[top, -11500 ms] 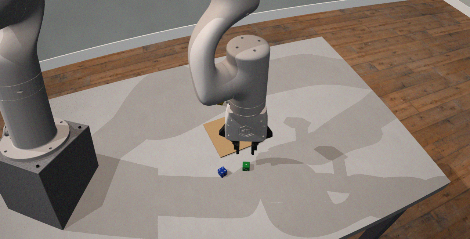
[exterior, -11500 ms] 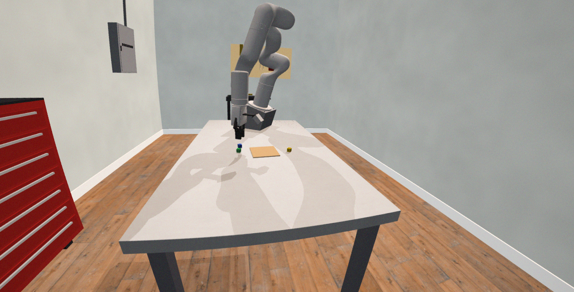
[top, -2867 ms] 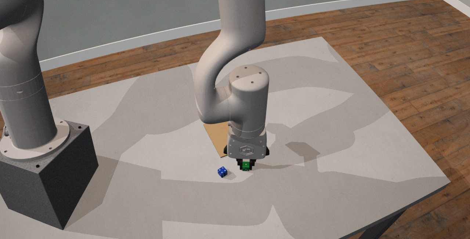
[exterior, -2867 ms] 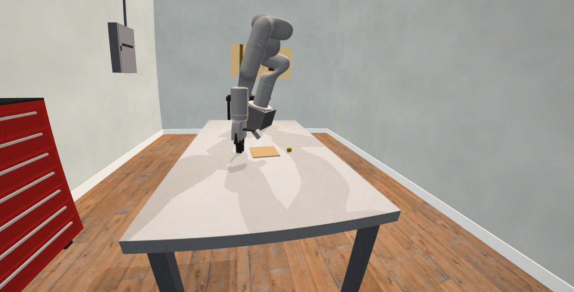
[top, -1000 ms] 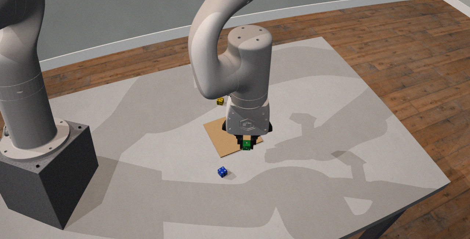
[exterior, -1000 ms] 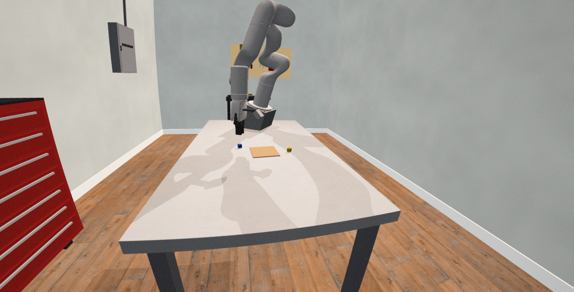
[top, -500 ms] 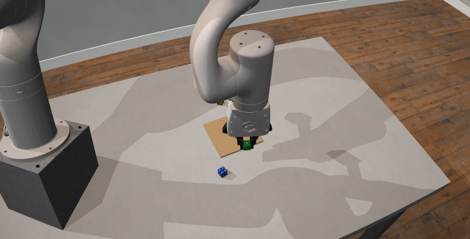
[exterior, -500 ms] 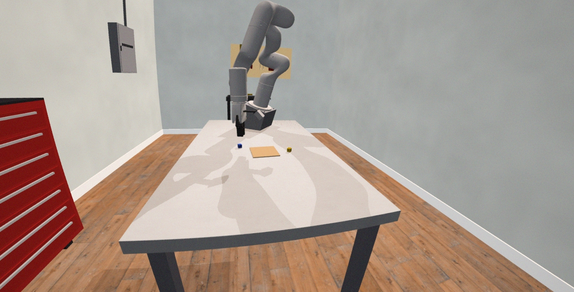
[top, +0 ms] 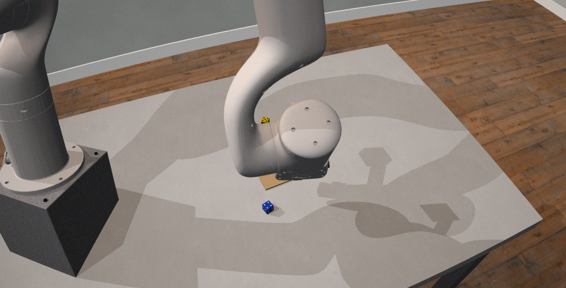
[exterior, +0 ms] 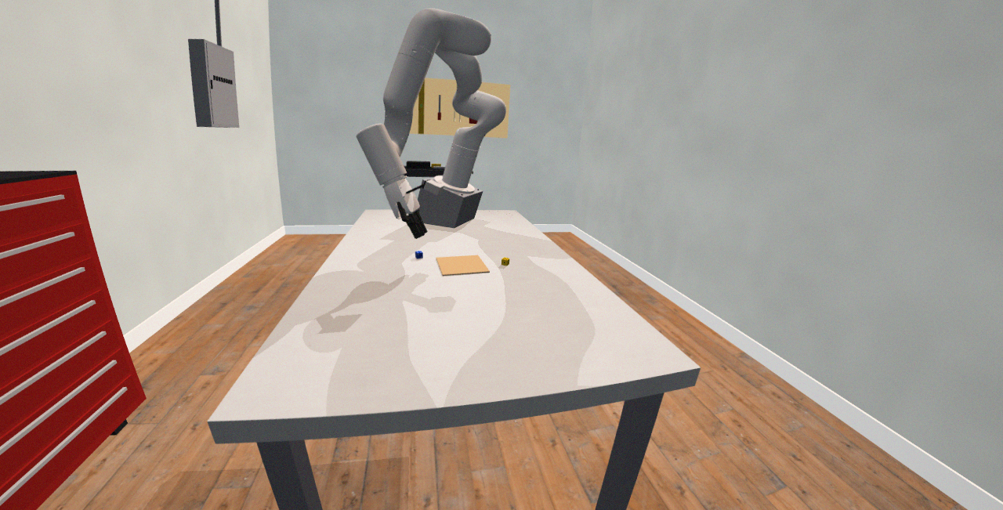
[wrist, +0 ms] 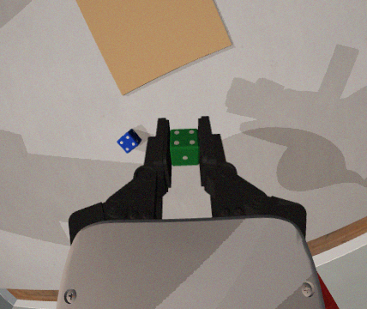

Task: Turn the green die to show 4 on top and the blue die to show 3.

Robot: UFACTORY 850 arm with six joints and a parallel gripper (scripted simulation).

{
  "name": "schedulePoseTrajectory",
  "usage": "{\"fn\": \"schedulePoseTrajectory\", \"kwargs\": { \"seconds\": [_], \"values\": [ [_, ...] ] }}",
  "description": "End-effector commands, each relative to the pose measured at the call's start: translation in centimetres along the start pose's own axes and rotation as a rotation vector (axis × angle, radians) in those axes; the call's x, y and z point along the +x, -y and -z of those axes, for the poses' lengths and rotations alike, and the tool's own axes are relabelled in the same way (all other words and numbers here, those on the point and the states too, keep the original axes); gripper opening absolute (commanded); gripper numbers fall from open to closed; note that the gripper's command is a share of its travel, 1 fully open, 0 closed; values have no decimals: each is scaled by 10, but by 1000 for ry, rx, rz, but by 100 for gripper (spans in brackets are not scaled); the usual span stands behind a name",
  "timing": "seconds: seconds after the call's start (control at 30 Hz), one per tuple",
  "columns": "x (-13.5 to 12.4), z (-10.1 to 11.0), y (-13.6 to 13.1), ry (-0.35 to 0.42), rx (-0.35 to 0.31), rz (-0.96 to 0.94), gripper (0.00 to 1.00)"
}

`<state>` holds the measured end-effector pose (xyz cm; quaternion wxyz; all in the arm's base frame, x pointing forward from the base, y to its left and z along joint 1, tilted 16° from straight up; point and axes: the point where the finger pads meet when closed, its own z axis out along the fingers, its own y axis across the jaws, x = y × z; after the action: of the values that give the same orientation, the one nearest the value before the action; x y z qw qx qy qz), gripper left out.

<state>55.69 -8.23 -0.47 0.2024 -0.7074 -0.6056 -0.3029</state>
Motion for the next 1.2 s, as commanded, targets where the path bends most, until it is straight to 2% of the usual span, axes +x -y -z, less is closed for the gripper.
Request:
{"fn": "schedulePoseTrajectory", "kwargs": {
  "seconds": [0.0,0.03,0.13,0.2,0.23,0.43,0.5,0.87,1.17],
  "values": [
    [-3,-1,1,-174,2,3,15],
    [-3,0,2,-206,1,3,15],
    [-3,0,2,-210,1,3,15],
    [-5,0,2,-343,2,3,15],
    [-5,0,2,-354,2,3,15],
    [-8,1,3,-553,4,2,15],
    [-9,1,3,-598,4,2,15],
    [-10,-1,3,-612,4,2,15],
    [-21,-23,3,-613,5,2,15]
  ]
}}
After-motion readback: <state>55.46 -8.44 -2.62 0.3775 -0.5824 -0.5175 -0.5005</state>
